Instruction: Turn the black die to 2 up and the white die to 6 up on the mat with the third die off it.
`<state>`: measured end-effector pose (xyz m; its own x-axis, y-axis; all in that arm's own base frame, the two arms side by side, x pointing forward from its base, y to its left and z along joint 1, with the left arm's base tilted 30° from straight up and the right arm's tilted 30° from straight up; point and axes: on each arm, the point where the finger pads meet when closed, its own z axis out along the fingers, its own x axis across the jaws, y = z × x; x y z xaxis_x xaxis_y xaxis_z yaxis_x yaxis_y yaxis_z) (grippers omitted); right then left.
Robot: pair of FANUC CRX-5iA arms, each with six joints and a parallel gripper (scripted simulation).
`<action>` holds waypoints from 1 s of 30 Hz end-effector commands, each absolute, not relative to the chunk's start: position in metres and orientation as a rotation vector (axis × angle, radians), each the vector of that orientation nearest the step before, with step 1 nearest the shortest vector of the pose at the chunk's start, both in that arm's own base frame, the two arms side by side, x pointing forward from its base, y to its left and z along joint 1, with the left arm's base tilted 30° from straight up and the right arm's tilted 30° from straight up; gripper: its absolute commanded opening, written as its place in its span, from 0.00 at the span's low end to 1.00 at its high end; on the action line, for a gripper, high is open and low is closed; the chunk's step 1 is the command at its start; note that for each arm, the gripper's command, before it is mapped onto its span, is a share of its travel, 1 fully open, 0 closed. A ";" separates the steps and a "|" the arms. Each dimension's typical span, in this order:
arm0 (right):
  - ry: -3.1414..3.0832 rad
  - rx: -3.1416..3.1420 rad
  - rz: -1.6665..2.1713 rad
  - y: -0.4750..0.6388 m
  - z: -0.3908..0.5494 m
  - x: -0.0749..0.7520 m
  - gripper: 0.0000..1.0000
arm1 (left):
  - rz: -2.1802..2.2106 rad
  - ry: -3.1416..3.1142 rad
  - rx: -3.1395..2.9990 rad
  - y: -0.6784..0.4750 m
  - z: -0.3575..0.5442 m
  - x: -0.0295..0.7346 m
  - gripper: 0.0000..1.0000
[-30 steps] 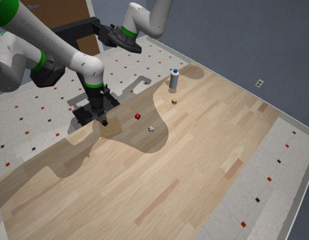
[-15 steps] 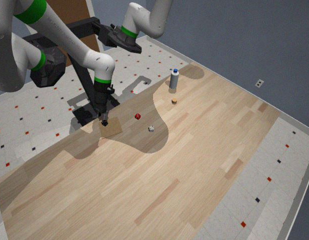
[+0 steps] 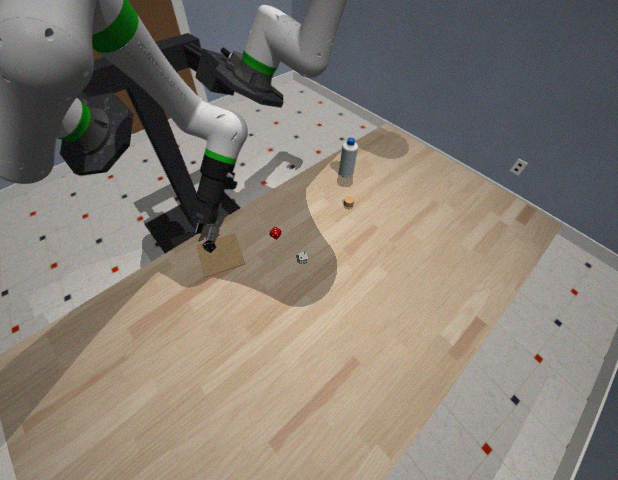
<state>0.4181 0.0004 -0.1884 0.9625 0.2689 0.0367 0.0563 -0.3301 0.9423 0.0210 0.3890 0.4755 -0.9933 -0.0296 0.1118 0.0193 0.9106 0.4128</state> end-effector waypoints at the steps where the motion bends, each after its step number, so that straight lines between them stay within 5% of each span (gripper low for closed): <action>1: 0.222 1.832 0.222 0.002 -0.189 0.418 0.87 | -0.643 -2.957 0.008 0.389 0.476 0.021 1.00; 30: 0.222 1.827 0.222 -0.001 -0.194 0.419 0.87 | -0.643 -2.957 0.008 0.389 0.476 0.021 1.00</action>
<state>0.4181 -0.0012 -0.1935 0.9635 0.2652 0.0355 0.0360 -0.2601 0.9649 0.0210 0.3890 0.4755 -0.9933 -0.0296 0.1118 0.0193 0.9106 0.4128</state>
